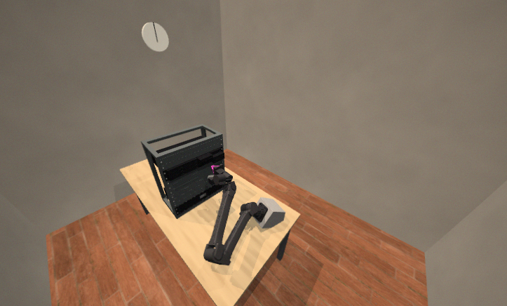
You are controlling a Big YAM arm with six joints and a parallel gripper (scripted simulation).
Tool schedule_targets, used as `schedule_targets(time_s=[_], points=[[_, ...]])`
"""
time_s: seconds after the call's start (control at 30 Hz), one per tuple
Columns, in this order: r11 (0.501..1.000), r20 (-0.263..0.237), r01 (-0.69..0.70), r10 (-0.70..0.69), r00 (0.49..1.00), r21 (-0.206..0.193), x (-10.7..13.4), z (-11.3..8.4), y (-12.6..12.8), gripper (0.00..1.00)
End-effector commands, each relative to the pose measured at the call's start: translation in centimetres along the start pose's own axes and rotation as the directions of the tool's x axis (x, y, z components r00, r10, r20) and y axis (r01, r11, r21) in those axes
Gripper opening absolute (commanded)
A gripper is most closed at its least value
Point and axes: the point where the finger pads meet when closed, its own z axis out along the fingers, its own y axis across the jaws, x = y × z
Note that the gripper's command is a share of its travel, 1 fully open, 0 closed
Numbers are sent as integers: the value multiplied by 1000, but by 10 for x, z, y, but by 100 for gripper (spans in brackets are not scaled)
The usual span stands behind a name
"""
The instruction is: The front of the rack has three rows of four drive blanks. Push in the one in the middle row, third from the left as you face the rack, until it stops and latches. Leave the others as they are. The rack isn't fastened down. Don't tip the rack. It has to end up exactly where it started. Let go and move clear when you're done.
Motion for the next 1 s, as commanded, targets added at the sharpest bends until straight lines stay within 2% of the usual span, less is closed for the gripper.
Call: schedule_targets(time_s=[0.0, 0.1, 0.23, 0.53, 0.6, 0.67, 0.8, 0.97], points=[[1000, -4, -16, 16, 1000, 10, 0, -7, -2, 0], [1000, -2, -13, 13, 1000, 11, 0, -8, -2, 0], [1000, 3, -6, 6, 1000, 13, -2, -21, -3, 0], [1000, 0, -4, 4, 1000, 10, -1, -70, -3, 0], [1000, -12, -30, 30, 999, 7, 8, -81, -3, 0], [1000, -12, -30, 30, 999, 7, 8, -81, -3, 0], [1000, -12, -30, 30, 999, 8, 8, -98, -4, 0], [1000, -13, -30, 30, 999, 8, 8, -108, -4, 0]])
